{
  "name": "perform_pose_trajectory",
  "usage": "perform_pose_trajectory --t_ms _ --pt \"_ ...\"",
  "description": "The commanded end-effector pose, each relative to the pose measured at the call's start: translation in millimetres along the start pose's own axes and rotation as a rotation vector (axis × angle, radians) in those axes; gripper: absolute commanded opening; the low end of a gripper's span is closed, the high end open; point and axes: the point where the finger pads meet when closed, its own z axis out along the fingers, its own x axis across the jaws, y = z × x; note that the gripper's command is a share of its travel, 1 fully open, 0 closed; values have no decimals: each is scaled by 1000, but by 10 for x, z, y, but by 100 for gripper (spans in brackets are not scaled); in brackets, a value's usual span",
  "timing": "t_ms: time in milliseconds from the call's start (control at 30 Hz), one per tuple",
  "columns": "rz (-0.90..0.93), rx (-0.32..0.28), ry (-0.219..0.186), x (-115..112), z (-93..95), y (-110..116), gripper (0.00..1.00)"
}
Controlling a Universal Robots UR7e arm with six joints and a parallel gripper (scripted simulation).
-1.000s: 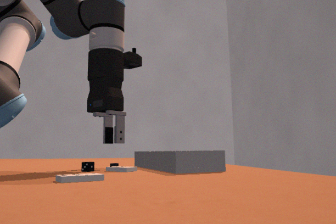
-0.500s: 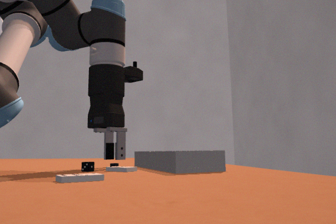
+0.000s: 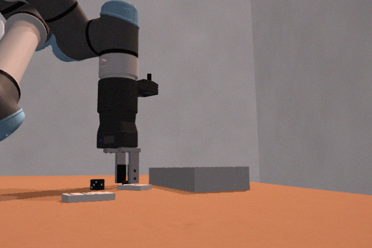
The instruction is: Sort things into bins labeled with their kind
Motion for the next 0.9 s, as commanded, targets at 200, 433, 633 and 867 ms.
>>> perform_pose_trajectory --t_ms 200,433,633,867 --pt "0 1 1 1 18 -1 64" --pt "0 1 1 0 17 -1 34" --pt "0 1 1 0 17 -1 34" --pt "0 1 1 0 17 -1 34"
